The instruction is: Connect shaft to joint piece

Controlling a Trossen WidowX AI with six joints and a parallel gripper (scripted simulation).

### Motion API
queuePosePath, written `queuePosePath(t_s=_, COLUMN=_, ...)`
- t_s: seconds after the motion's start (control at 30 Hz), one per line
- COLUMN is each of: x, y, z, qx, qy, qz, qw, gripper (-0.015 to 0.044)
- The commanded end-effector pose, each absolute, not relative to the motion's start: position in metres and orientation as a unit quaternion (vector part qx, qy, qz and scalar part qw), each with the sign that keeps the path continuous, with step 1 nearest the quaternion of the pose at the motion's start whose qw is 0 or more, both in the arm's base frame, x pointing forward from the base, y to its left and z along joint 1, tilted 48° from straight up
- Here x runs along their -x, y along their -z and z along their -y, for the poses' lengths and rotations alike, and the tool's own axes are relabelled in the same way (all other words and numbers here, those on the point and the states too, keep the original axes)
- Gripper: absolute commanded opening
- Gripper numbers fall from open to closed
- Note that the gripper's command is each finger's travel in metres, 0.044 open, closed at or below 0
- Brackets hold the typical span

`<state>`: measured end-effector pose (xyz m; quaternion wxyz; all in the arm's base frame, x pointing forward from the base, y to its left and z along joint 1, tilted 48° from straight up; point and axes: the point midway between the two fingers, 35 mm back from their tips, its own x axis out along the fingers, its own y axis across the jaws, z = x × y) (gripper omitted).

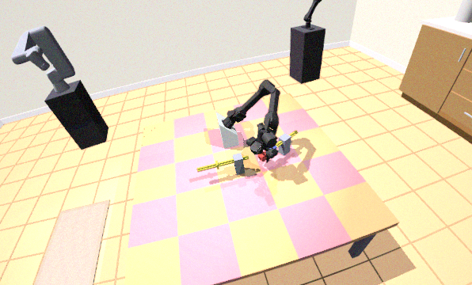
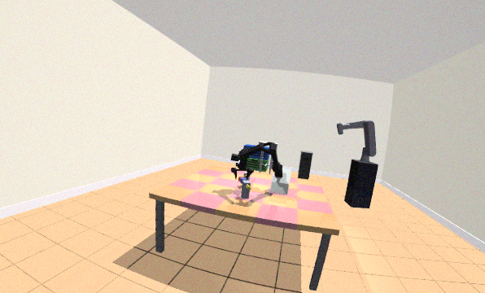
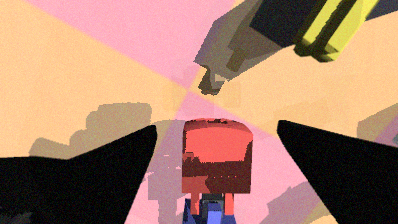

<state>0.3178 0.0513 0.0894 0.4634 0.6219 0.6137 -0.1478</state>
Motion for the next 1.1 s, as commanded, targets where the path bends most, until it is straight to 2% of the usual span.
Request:
queuePosePath(t_s=0.0, x=-0.32, y=-0.098, z=-0.038, qx=-0.597, qy=0.114, qz=-0.621, qw=0.494, gripper=0.044)
queuePosePath(t_s=0.43, x=-0.312, y=-0.133, z=0.005, qx=-0.481, qy=-0.038, qz=-0.641, qw=0.597, gripper=0.044)
queuePosePath(t_s=0.87, x=-0.297, y=-0.173, z=0.044, qx=-0.36, qy=-0.2, qz=-0.611, qw=0.676, gripper=0.044)
queuePosePath(t_s=1.07, x=-0.295, y=-0.178, z=0.048, qx=-0.346, qy=-0.218, qz=-0.604, qw=0.684, gripper=0.044)
